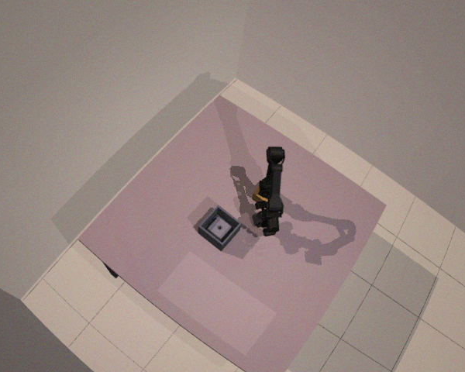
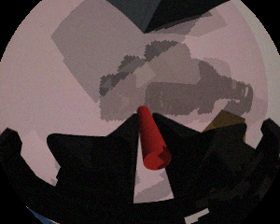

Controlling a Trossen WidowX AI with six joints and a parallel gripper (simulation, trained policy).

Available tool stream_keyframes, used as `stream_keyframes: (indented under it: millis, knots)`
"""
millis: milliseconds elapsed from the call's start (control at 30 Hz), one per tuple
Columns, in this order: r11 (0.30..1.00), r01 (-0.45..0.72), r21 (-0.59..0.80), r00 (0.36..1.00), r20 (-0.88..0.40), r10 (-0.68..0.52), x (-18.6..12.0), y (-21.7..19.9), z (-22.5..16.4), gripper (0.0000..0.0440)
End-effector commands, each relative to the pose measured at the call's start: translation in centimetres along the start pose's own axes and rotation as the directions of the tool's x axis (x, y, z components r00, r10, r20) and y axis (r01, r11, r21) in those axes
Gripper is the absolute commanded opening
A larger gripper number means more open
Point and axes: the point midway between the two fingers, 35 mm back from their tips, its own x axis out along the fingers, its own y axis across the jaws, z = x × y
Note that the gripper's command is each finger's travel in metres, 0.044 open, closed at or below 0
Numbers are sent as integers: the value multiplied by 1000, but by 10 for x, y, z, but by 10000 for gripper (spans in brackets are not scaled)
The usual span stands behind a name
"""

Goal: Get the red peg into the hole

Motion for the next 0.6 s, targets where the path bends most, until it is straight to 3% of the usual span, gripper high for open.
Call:
stream_keyframes:
  millis: [0, 567]
  knots:
    - [1000, -10, -22, 999, 36, 11, -10, 0, 10, 0]
    - [996, -27, -88, 987, 154, 40, -59, 4, 61, 0]
